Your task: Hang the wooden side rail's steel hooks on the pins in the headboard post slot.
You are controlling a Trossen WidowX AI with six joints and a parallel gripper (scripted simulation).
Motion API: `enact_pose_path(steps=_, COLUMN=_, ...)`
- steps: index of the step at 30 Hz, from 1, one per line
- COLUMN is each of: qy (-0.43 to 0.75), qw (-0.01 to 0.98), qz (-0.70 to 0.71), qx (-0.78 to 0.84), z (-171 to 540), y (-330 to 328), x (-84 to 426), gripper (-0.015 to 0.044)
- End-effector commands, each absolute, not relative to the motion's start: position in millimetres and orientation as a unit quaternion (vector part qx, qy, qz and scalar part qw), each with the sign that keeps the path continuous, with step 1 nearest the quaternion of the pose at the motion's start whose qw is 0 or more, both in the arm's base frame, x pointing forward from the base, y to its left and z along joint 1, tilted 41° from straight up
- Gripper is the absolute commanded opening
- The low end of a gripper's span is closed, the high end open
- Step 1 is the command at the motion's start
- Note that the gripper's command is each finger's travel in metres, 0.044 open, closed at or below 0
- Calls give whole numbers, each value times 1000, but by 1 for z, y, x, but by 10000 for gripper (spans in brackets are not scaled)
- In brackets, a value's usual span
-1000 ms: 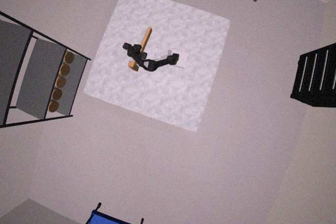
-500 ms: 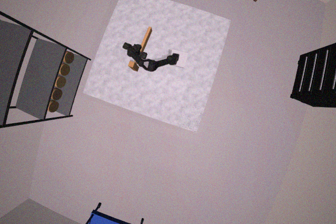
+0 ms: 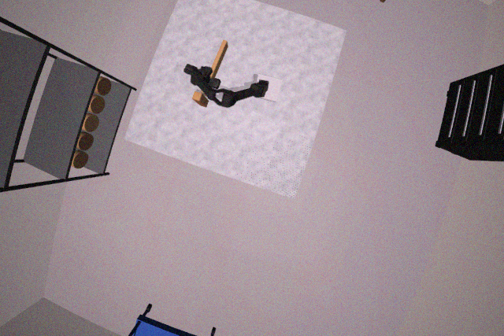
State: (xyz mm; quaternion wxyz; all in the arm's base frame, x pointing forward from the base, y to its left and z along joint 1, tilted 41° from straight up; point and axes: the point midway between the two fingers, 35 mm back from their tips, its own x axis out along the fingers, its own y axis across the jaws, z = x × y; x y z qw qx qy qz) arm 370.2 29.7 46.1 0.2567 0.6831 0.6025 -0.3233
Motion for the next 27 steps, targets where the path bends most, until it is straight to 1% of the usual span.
enact_pose_path(steps=1, qy=599, qw=260, qz=-324, qx=685, z=48, y=28, x=373, gripper=0)
enact_pose_path(steps=27, qy=599, qw=259, qz=-324, qx=685, z=50, y=30, x=371, gripper=0)
